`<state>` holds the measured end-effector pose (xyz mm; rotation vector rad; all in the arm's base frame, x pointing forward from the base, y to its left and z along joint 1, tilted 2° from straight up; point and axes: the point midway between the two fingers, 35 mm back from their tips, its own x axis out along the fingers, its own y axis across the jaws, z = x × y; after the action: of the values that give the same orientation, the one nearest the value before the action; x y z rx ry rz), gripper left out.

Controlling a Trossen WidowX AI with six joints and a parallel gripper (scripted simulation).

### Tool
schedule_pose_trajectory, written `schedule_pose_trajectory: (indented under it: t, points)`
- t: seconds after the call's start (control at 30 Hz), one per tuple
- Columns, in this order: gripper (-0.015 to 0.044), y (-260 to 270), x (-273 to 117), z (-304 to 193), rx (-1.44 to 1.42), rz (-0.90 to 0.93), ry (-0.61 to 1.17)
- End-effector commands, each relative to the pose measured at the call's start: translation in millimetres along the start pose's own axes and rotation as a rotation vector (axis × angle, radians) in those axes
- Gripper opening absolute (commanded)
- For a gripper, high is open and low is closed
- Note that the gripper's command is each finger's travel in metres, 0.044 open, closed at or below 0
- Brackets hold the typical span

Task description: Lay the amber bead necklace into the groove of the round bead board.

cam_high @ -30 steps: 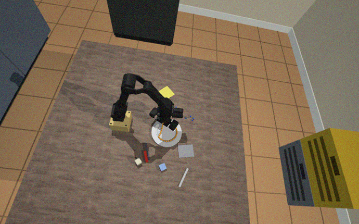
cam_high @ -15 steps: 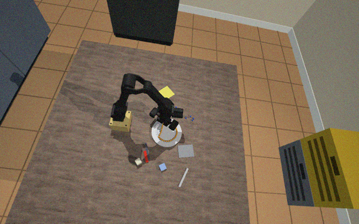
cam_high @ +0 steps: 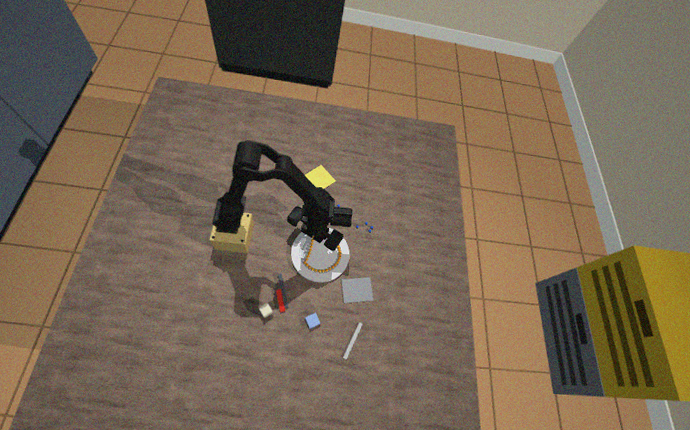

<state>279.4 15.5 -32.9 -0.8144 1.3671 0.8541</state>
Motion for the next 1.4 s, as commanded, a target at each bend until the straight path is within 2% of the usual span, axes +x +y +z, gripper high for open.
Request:
schedule_pose_trajectory:
  t: [0.0,0.63,1.17,1.2,1.37]
  points:
    - [0.0,0.7,-3.5,-0.2,0.0,0.003,0.0]
    - [0.0,4.5,2.5,1.0,-0.001,0.007,0.0]
    - [0.042,4.3,-6.5,1.1,-0.001,0.006,0.0]
    - [0.044,4.0,-2.6,0.9,-0.004,0.005,0.002]
    - [0.044,3.9,-7.0,0.8,-0.001,0.007,0.0]
